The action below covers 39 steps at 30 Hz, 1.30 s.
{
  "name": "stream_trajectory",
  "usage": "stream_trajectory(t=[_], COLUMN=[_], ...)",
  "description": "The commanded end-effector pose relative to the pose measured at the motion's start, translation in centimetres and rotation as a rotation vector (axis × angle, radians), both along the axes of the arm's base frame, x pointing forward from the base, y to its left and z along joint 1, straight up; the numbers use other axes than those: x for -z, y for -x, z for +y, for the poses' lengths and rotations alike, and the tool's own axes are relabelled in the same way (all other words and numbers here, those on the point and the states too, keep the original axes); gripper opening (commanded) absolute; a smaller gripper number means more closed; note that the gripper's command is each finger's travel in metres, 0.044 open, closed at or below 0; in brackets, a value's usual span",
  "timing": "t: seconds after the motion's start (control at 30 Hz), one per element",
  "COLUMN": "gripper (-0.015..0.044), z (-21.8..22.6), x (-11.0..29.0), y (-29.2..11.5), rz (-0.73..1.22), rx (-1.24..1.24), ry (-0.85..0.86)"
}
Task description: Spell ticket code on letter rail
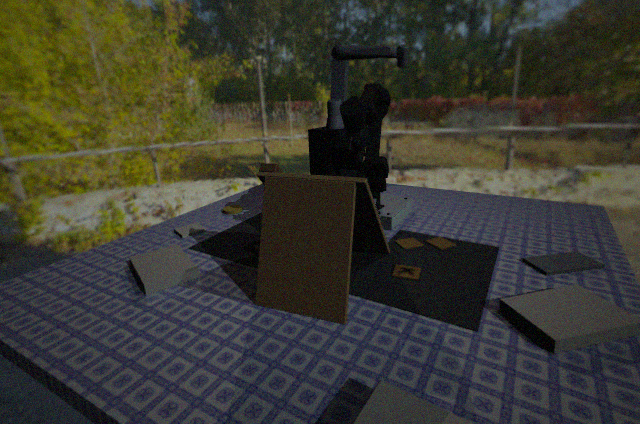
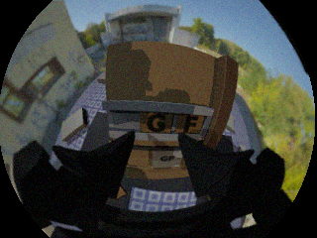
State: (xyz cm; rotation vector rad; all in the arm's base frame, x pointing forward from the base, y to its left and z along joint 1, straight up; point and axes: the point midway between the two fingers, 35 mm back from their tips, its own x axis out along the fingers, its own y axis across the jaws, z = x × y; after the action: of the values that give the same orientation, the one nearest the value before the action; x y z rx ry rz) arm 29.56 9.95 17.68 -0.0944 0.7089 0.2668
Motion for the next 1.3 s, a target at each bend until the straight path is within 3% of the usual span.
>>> stream_trajectory(t=[0.0, 0.77, 1.13, 1.27], gripper=[0.0295, 0.0295, 0.0006, 0.0000], z=[-0.03, -0.13, -0.12, -0.12], x=[-0.26, -0.97, -0.72, -0.72], y=[0.21, 0.80, 0.77, 0.77], rz=[-0.002, -0.002, 0.001, 0.001], rx=[-0.002, -0.002, -0.005, -0.005], ry=[-0.002, -0.002, 0.000, 0.000])
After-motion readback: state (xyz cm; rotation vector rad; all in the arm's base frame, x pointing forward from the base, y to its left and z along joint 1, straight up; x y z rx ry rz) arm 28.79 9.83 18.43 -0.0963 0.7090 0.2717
